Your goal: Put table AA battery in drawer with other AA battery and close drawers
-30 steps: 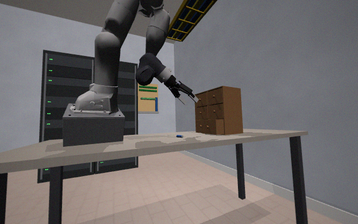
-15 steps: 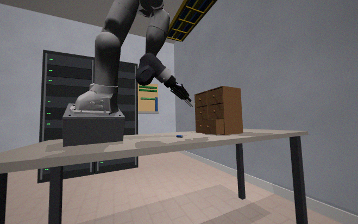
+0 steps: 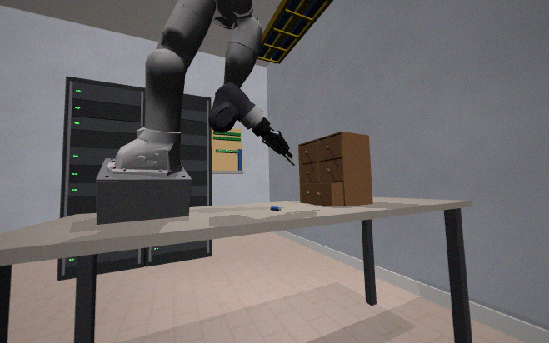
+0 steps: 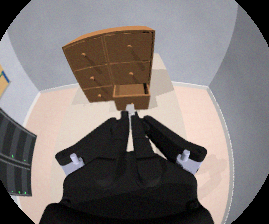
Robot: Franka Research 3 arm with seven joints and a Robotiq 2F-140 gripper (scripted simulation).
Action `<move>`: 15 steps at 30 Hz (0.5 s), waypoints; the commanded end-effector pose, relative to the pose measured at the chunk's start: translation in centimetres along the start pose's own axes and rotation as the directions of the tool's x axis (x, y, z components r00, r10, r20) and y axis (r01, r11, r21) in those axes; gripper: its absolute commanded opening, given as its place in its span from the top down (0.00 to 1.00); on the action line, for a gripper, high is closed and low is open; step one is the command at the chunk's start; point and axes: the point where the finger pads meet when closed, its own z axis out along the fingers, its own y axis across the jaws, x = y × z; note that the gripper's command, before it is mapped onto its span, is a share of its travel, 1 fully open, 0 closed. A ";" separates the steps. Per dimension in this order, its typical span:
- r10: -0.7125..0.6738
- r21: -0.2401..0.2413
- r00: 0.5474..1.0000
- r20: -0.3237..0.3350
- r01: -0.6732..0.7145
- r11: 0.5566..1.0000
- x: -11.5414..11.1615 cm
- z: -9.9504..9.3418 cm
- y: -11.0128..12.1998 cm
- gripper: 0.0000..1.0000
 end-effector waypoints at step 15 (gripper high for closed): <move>-0.003 -0.002 1.000 -0.004 0.003 1.000 -4.2 8.8 0.2 1.00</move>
